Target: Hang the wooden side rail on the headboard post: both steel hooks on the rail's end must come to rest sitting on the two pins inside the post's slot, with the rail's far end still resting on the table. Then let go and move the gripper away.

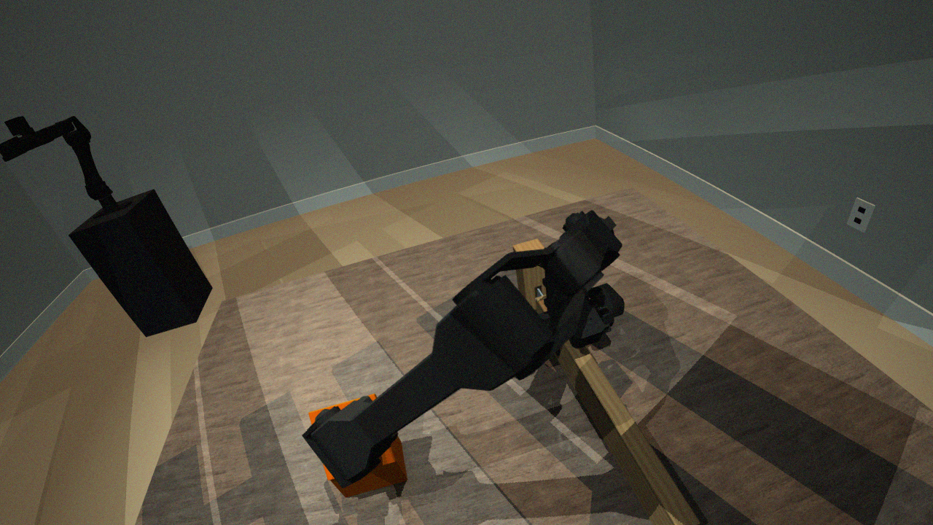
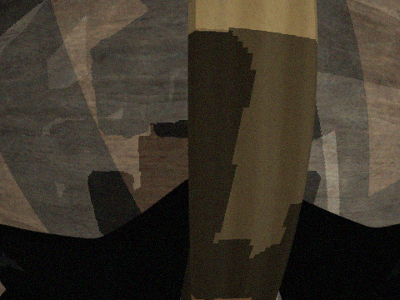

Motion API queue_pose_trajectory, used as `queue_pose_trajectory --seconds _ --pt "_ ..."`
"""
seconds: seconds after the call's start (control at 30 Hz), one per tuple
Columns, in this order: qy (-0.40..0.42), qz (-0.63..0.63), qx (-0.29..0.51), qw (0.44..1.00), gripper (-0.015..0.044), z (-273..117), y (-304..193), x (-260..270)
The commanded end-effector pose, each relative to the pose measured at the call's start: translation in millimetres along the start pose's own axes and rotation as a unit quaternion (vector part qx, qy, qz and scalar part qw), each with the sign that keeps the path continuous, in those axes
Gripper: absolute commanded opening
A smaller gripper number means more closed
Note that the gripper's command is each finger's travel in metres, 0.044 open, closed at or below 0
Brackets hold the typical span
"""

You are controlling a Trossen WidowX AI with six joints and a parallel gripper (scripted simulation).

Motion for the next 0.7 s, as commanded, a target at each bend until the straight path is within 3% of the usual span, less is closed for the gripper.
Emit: queue_pose_trajectory --seconds 0.0,0.67 --pt "0.005 -0.001 0.002 1.0 0.0 -4.7 -3.5 0.3" --pt "0.005 -0.001 0.002 1.0 0.0 -4.0 -5.5 1.2"
Point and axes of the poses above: the point midway between the two fingers, 35 mm back from their tips, its own z axis out along the fingers, its own x axis across the jaws, y = z × x, the point moved 6 cm from there along -z, back along the fingers, and after that the axes turned 3 degrees about -z, right-handed, at the moved point
